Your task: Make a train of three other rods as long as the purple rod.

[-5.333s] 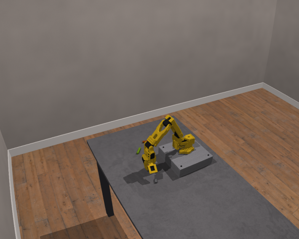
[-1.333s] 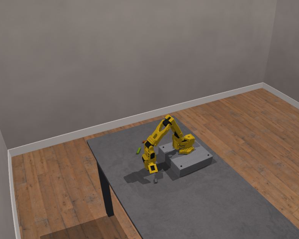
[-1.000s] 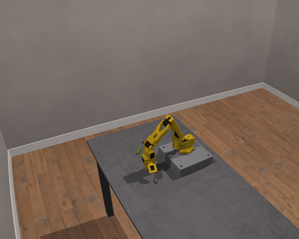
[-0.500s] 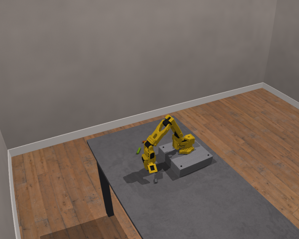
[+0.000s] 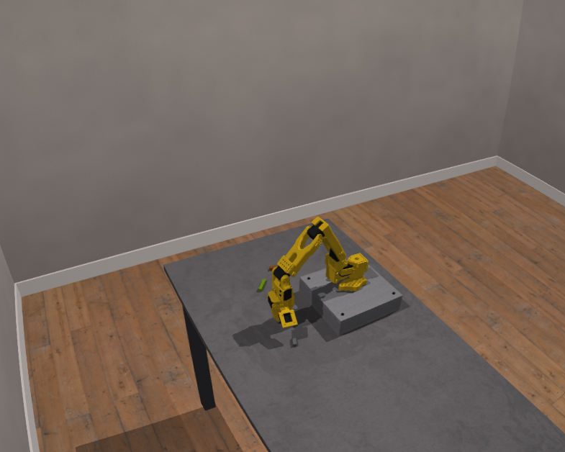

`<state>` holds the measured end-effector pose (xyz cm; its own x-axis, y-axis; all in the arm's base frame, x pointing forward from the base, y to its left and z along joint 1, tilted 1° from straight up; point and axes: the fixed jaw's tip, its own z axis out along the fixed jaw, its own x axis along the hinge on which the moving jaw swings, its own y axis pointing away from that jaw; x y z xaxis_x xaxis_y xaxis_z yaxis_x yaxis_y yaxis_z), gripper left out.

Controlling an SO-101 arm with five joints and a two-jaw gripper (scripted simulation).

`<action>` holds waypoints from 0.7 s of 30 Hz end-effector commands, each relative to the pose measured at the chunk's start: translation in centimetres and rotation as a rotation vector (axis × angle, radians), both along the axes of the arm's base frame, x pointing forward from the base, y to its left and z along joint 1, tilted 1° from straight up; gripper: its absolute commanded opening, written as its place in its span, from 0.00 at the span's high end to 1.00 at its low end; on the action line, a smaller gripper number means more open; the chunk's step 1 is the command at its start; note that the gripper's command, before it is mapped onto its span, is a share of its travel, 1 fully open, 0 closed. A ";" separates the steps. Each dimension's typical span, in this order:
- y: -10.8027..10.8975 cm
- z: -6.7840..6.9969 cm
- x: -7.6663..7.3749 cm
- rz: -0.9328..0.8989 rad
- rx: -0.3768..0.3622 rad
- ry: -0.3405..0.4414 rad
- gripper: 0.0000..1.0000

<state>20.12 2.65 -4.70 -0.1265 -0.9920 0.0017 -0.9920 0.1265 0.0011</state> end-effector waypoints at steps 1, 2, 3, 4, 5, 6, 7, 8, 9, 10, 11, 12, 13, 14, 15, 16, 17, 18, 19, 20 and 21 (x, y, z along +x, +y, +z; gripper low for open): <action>-0.1 0.3 0.3 0.003 0.003 -0.010 0.94; -0.1 0.3 0.3 0.003 0.003 -0.010 0.93; -0.1 0.3 0.3 0.003 0.003 -0.010 0.93; -0.1 0.3 0.3 0.003 0.003 -0.010 0.92; -0.1 0.3 0.3 0.003 0.003 -0.010 0.92; -0.1 0.3 0.3 0.003 0.003 -0.010 0.91; -0.1 0.3 0.3 0.003 0.003 -0.010 0.91; -0.1 0.3 0.3 0.003 0.003 -0.010 0.91; -0.1 0.3 0.3 0.003 0.003 -0.010 0.91; -0.1 0.3 0.3 0.003 0.003 -0.010 0.90; -0.1 0.3 0.3 0.003 0.003 -0.010 0.89; -0.1 0.3 0.3 0.003 0.003 -0.010 0.88; -0.1 0.3 0.3 0.003 0.003 -0.010 0.88; -0.1 0.3 0.3 0.003 0.003 -0.010 0.87; -0.1 0.3 0.3 0.003 0.003 -0.010 0.86; -0.1 0.3 0.3 0.003 0.003 -0.010 0.86; -0.1 0.3 0.3 0.003 0.003 -0.010 0.85; -0.1 0.3 0.3 0.003 0.003 -0.010 0.85; -0.1 0.3 0.3 0.003 0.003 -0.010 0.84; -0.1 0.3 0.3 0.003 0.003 -0.010 0.84; -0.1 0.3 0.3 0.003 0.003 -0.010 0.83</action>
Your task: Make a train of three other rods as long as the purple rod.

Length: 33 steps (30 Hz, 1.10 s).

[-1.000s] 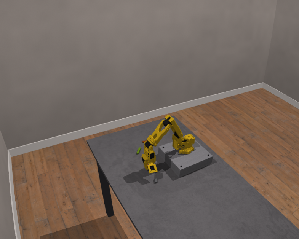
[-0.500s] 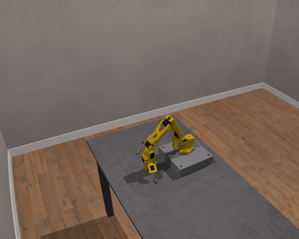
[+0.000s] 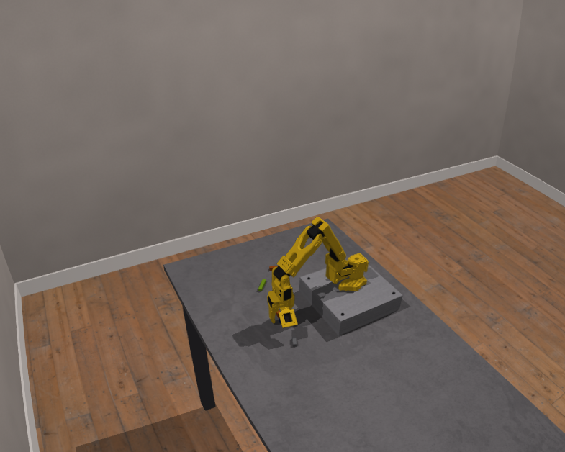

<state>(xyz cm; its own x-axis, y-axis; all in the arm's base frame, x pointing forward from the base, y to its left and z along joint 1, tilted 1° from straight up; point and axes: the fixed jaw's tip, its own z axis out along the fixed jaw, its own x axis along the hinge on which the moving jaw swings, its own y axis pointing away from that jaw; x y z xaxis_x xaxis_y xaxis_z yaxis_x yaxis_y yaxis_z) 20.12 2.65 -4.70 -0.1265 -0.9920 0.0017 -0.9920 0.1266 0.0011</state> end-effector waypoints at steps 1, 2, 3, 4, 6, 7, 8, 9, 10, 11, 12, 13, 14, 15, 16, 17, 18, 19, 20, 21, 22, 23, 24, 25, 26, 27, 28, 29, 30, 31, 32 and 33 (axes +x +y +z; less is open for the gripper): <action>-0.1 0.3 0.3 0.003 0.003 -0.010 0.83; -0.1 0.3 0.3 0.003 0.003 -0.010 0.83; -0.1 0.3 0.3 0.003 0.003 -0.010 0.83; -0.1 0.3 0.3 0.003 0.003 -0.010 0.83; -0.1 0.3 0.3 0.003 0.003 -0.010 0.83; -0.1 0.3 0.3 0.003 0.003 -0.010 0.83; -0.1 0.3 0.3 0.003 0.003 -0.010 0.83; -0.1 0.3 0.3 0.003 0.003 -0.010 0.83; -0.1 0.3 0.2 0.003 0.003 -0.010 0.83; -0.1 0.3 0.2 0.003 0.003 -0.010 0.83; -0.1 0.3 0.2 0.003 0.003 -0.010 0.83; -0.1 0.3 0.1 0.003 0.003 -0.010 0.83; 0.0 0.4 0.0 0.003 0.003 -0.010 0.83; 0.0 0.4 -0.1 0.003 0.003 -0.010 0.83; 0.0 0.4 -0.2 0.003 0.003 -0.010 0.83; 0.0 0.5 -0.3 0.003 0.003 -0.010 0.83; 0.0 0.5 -0.4 0.003 0.003 -0.010 0.83; 0.0 0.5 -0.4 0.003 0.003 -0.010 0.83; 0.0 0.5 -0.5 0.003 0.003 -0.010 0.83; 0.0 0.5 -0.5 0.003 0.003 -0.010 0.83; 0.0 0.5 -0.5 0.003 0.003 -0.010 0.83; 0.0 0.5 -0.5 0.003 0.003 -0.010 0.83; 0.0 0.5 -0.5 0.003 0.003 -0.010 0.83; 0.0 0.6 -0.5 0.003 0.003 -0.010 0.83; 0.0 0.6 -0.5 0.003 0.003 -0.010 0.83; 0.0 0.6 -0.5 0.003 0.003 -0.010 0.83; 0.0 0.6 -0.5 0.003 0.003 -0.010 0.83; 0.0 0.6 -0.5 0.003 0.003 -0.010 0.83; 0.0 0.6 -0.5 0.003 0.003 -0.010 0.83; 0.0 0.6 -0.5 0.003 0.003 -0.010 0.83; 0.0 0.6 -0.5 0.003 0.003 -0.010 0.83; 0.0 0.6 -0.5 0.003 0.003 -0.010 0.83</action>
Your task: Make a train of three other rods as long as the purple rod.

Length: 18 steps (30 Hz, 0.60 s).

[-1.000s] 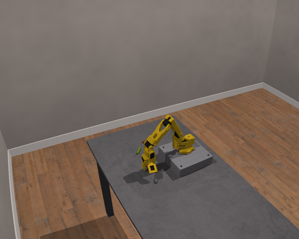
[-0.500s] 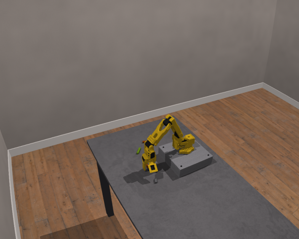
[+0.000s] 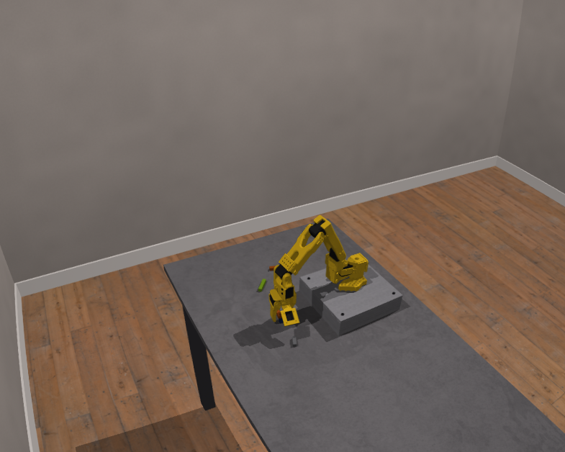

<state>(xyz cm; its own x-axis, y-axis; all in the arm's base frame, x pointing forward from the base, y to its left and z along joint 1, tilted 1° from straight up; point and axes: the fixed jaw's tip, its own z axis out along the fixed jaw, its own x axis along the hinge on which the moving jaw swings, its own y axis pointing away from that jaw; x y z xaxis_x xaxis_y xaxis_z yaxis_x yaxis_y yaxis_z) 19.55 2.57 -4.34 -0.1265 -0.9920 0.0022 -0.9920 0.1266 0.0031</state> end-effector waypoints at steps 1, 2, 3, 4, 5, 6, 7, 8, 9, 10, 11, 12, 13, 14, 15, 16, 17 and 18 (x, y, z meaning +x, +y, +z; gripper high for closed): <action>0.1 0.2 0.0 0.003 0.003 -0.012 0.83; 0.1 0.2 0.0 0.003 0.003 -0.012 0.83; 0.1 0.2 0.0 0.003 0.003 -0.012 0.83; 0.1 0.2 0.0 0.003 0.003 -0.012 0.83; 0.1 0.2 0.0 0.003 0.003 -0.012 0.83; 0.1 0.2 0.0 0.003 0.003 -0.012 0.83; 0.1 0.2 0.0 0.003 0.003 -0.012 0.83; 0.1 0.2 0.0 0.003 0.003 -0.012 0.83; 0.1 0.2 0.0 0.003 0.003 -0.012 0.83; 0.1 0.2 0.0 0.003 0.003 -0.012 0.83; 0.1 0.2 0.0 0.003 0.003 -0.012 0.83; 0.1 0.2 0.0 0.003 0.003 -0.012 0.83; 0.1 0.2 0.0 0.003 0.003 -0.012 0.83; 0.1 0.3 0.0 0.003 0.003 -0.012 0.83; 0.1 0.3 0.0 0.003 0.003 -0.012 0.83; 0.1 0.4 0.0 0.003 0.003 -0.012 0.83; 0.1 0.4 0.0 0.003 0.003 -0.012 0.83; 0.1 0.5 0.0 0.003 0.003 -0.012 0.83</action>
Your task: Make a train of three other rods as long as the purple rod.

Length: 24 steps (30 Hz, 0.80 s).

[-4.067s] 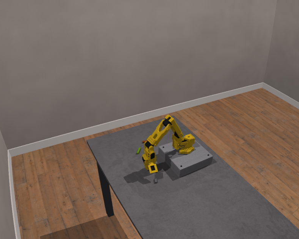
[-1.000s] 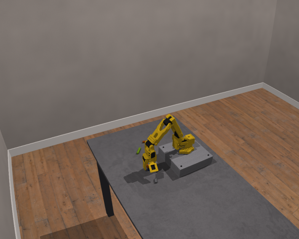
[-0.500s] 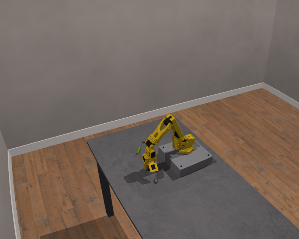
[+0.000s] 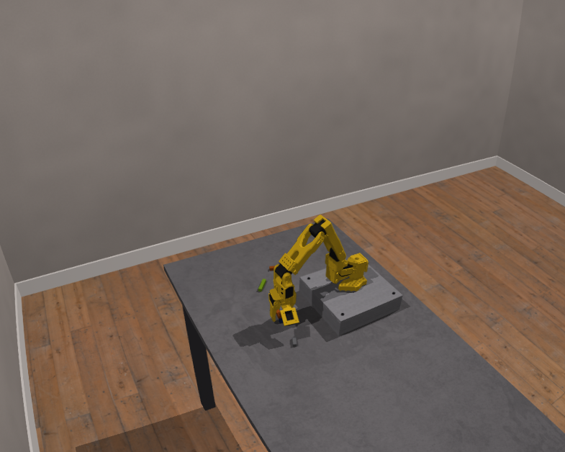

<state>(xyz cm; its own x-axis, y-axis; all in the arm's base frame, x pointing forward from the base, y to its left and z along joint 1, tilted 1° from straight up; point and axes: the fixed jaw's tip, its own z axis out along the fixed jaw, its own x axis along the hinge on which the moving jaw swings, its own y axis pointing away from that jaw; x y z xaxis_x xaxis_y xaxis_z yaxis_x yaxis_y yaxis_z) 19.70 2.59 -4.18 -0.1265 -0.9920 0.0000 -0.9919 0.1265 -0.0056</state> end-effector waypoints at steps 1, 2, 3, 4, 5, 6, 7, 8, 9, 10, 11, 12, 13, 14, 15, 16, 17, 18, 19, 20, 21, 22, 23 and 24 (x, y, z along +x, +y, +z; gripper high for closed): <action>0.1 0.5 -0.1 0.003 0.002 -0.003 0.83; 0.1 0.6 -0.1 0.003 0.002 -0.003 0.83; 0.1 0.7 -0.1 0.003 0.002 -0.003 0.83; 0.1 0.7 -0.1 0.003 0.002 -0.003 0.83; 0.1 0.7 -0.1 0.003 0.002 -0.003 0.83; 0.1 0.8 -0.1 0.003 0.002 -0.003 0.83; 0.1 0.9 -0.1 0.003 0.002 -0.003 0.83; 0.1 1.0 -0.1 0.003 0.002 -0.003 0.83; 0.1 1.2 -0.1 0.003 0.002 -0.003 0.83; 0.1 1.3 -0.1 0.003 0.002 -0.003 0.83; 0.1 1.4 -0.1 0.003 0.002 -0.003 0.83; 0.1 1.5 -0.1 0.003 0.002 -0.003 0.83; 0.1 1.6 -0.1 0.003 0.002 -0.003 0.83; 0.1 1.7 -0.1 0.003 0.002 -0.003 0.83; 0.1 1.8 -0.1 0.003 0.002 -0.003 0.83; 0.1 1.9 -0.1 0.003 0.002 -0.003 0.83; 0.1 1.9 -0.1 0.003 0.002 -0.003 0.83; 0.1 2.0 -0.1 0.003 0.002 -0.003 0.83; 0.1 2.0 -0.1 0.003 0.002 -0.003 0.83; 0.1 2.0 -0.1 0.003 0.002 -0.003 0.83; 0.1 2.0 -0.1 0.003 0.002 -0.003 0.83; 0.1 2.0 -0.1 0.003 0.002 -0.003 0.83; 0.1 2.0 -0.1 0.003 0.002 -0.003 0.83; 0.1 2.0 -0.1 0.003 0.002 -0.003 0.83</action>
<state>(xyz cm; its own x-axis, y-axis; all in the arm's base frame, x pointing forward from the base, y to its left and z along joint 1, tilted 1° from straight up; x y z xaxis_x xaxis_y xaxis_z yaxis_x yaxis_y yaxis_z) 19.56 2.58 -2.45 -0.1265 -0.9920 0.0008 -0.9920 0.1265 -0.0022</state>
